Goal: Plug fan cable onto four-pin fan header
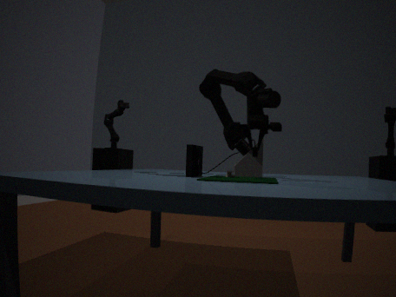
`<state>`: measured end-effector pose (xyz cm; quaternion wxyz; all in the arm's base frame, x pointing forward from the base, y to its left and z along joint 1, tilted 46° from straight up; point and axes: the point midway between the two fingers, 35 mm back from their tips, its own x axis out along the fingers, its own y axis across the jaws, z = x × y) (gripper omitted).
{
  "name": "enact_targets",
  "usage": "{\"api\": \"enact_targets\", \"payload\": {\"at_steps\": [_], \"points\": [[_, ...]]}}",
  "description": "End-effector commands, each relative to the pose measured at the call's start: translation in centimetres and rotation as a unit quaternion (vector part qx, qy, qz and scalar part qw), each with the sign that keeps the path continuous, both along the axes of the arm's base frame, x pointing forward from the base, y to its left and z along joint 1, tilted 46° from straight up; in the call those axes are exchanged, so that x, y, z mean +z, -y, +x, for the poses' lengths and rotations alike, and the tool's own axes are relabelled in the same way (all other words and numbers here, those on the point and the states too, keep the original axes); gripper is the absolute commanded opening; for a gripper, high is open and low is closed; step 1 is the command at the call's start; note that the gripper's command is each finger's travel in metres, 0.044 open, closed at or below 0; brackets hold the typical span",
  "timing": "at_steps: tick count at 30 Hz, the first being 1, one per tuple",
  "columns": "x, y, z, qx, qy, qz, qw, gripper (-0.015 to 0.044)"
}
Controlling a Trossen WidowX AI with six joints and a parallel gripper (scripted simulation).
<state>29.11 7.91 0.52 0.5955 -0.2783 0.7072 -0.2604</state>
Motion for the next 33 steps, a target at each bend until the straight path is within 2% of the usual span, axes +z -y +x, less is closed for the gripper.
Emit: {"api": "enact_targets", "payload": {"at_steps": [1, 33], "points": [[0.5, 0.2, 1.2, 0.025, -0.014, 0.007, 1.000, 0.0000], [4.6, 2.7, 9.5, 0.251, -0.155, 0.036, 0.955, 0.0000]]}}
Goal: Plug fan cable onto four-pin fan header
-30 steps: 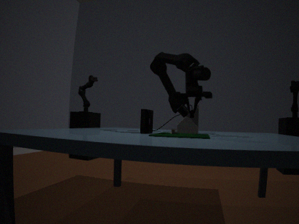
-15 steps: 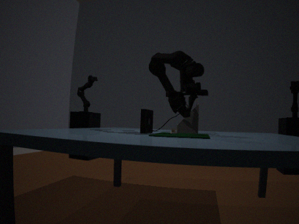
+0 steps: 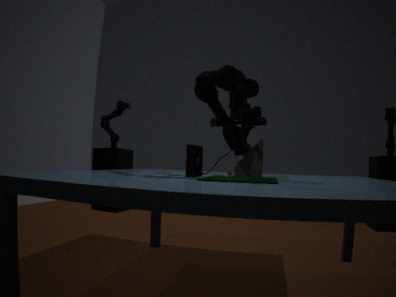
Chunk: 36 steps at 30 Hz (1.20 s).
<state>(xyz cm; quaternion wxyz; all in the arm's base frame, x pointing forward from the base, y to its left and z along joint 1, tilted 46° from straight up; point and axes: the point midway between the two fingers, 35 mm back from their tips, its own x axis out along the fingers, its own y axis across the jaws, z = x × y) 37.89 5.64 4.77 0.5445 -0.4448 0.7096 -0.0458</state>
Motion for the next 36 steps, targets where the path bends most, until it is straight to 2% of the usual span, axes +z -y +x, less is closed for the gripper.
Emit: {"api": "enact_targets", "payload": {"at_steps": [1, 36], "points": [[0.6, 0.6, 1.0, 0.028, -0.017, -0.004, 0.999, 0.0000], [6.3, 5.6, 7.3, 0.237, -0.157, -0.038, 0.958, 0.0000]]}}
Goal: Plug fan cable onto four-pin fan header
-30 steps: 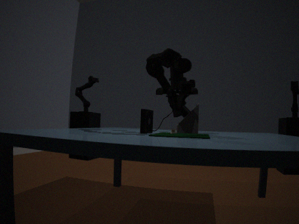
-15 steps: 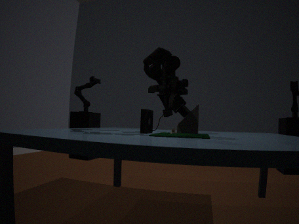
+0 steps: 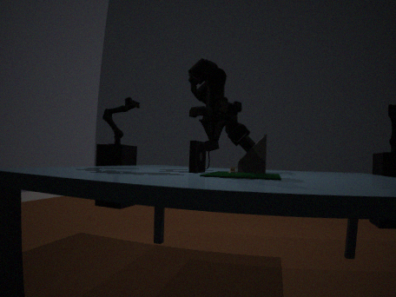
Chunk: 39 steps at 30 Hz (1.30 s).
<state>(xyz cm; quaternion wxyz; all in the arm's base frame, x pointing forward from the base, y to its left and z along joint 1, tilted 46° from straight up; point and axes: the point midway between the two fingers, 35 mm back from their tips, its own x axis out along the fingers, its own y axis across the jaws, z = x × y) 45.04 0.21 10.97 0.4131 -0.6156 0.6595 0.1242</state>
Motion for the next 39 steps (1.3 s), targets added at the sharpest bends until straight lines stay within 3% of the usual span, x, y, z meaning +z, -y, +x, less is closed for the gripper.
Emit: {"api": "enact_targets", "payload": {"at_steps": [1, 39], "points": [[0.1, 0.2, 0.2, 0.008, -0.007, -0.004, 1.000, 0.0000], [-3.3, 2.2, -0.9, 0.018, -0.048, 0.243, 0.969, 0.0000]]}}
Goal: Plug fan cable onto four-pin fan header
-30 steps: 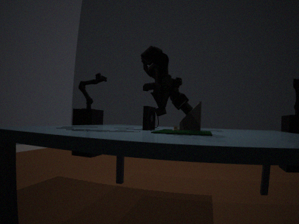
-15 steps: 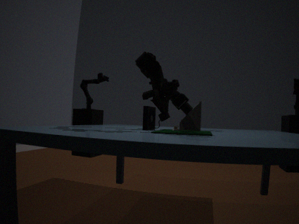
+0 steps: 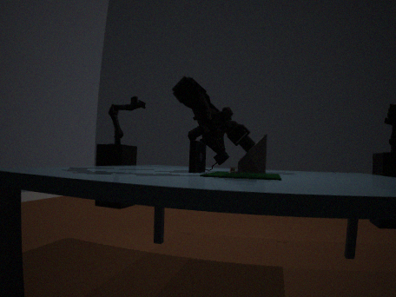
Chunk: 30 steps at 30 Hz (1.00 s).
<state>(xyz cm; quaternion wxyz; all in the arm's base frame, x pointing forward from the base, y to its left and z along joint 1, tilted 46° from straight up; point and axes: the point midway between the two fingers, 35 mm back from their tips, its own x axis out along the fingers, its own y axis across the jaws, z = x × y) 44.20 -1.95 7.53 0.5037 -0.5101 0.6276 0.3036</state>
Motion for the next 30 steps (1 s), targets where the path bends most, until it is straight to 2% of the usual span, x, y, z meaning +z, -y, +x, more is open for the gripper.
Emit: {"api": "enact_targets", "payload": {"at_steps": [1, 30], "points": [[0.09, 0.11, -0.06, 0.004, 0.004, 0.029, 1.000, 0.0000], [0.05, 0.77, 0.00, 0.048, 0.049, 0.216, 0.974, 0.0000]]}}
